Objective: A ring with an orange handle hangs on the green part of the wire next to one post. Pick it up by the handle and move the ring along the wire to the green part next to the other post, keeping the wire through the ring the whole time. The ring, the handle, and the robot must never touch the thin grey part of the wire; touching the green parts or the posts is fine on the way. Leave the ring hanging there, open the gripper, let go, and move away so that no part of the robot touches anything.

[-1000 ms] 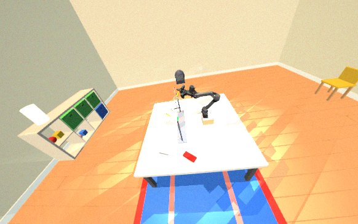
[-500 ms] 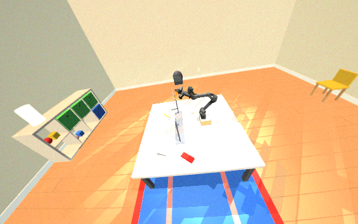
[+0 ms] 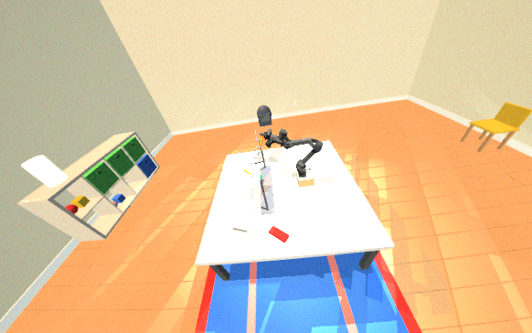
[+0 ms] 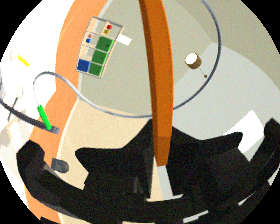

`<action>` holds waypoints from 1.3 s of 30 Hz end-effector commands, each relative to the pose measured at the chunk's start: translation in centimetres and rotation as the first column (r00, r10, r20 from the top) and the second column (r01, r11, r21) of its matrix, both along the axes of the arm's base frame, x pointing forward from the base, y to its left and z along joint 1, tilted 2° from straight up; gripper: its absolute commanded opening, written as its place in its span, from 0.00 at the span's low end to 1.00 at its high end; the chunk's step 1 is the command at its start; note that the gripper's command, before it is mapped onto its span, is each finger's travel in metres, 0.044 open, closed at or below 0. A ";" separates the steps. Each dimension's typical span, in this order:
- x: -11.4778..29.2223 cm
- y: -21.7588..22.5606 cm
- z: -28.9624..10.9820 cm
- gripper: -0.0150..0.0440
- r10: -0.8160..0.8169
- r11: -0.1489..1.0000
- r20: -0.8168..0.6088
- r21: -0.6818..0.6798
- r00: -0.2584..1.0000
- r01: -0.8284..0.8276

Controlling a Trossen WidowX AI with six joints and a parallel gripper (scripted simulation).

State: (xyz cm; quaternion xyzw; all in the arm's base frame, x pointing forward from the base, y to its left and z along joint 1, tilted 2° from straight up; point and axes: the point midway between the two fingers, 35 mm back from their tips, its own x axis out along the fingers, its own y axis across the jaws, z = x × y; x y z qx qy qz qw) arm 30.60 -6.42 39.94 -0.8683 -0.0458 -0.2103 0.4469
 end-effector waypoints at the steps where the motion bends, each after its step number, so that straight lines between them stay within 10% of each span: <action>1: 0.3 -0.2 -0.7 0.00 0.000 1.000 -0.012 -0.002 1.000 0.000; 39: 0.3 -3.8 -11.8 0.00 -0.021 0.778 -0.141 0.619 0.990 0.105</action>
